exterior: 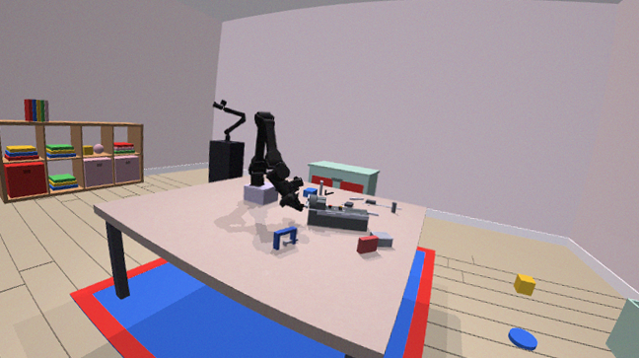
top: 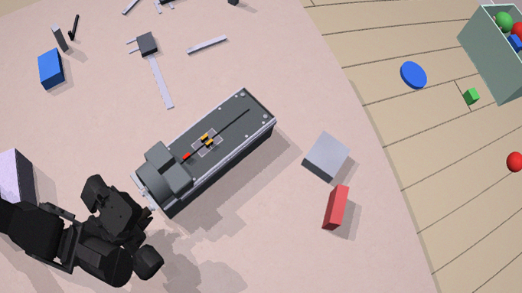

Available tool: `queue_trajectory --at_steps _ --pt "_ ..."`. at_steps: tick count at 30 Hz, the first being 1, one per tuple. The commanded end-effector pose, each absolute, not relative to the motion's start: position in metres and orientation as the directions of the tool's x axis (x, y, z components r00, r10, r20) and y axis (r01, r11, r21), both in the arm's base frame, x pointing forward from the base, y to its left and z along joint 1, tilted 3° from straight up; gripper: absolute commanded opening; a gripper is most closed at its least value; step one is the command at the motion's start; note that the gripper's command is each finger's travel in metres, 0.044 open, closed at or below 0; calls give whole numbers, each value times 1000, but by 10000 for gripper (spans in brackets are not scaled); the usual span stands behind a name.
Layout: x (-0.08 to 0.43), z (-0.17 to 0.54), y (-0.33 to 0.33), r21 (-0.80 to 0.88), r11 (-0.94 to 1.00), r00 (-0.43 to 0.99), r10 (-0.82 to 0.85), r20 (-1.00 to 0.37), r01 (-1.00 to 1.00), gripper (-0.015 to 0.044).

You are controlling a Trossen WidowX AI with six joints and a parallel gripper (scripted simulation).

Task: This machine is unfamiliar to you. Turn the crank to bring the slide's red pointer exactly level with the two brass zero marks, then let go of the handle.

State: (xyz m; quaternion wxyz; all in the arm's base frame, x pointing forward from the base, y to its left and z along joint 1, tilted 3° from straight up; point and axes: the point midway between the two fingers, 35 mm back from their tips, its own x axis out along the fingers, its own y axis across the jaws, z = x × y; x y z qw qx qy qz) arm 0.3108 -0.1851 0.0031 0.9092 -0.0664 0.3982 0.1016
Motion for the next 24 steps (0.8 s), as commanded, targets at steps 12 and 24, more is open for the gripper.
queue_trajectory --at_steps 12,24 --pt "311 27 -183 -52 970 673 127 -728 -239 0" --pt "308 41 -169 -51 970 673 128 -728 -239 0"
